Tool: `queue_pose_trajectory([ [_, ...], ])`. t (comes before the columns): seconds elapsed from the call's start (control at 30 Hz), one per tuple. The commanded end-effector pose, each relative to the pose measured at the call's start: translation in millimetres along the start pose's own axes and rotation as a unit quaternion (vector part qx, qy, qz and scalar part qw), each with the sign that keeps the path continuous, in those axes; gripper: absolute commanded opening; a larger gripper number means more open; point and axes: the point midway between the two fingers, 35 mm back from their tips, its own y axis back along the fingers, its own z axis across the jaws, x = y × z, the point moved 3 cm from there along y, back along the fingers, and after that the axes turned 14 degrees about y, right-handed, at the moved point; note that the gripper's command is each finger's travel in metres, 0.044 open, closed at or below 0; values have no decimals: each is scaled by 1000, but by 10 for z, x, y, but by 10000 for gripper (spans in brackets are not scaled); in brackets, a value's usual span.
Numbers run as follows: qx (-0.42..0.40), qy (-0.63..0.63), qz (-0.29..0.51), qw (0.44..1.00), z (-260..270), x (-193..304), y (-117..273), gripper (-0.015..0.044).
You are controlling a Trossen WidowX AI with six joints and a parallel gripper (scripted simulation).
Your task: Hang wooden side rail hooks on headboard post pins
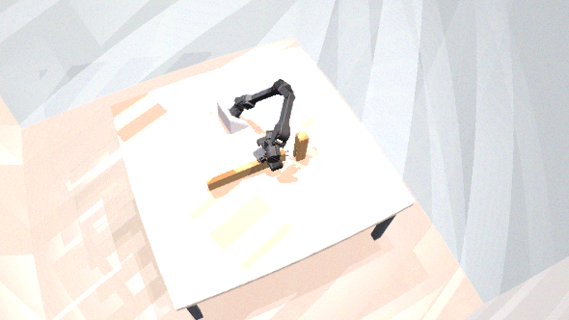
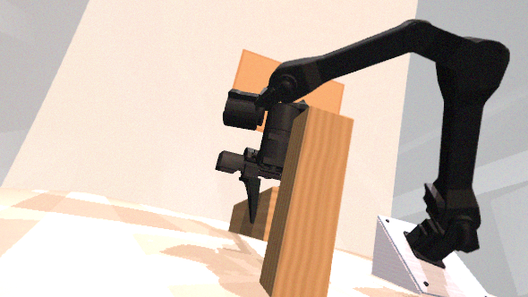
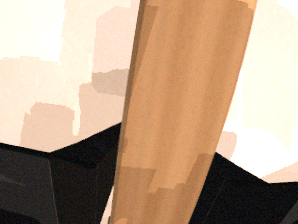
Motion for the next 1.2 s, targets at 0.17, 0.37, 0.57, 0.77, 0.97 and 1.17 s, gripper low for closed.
queue_pose_trajectory([
  [0.17, -10, 1, -4, 1000, 44, 17, 76, 0],
  [0.37, -10, 1, -4, 1000, 50, 22, 77, 0],
  [0.57, -10, 1, -4, 1000, 46, 30, 75, 0],
  [0.77, -10, 1, -4, 1000, 41, 38, 73, 0],
  [0.97, -10, 1, -4, 1000, 36, 46, 72, 0],
  [1.17, -10, 1, -4, 1000, 33, 51, 68, 0],
])
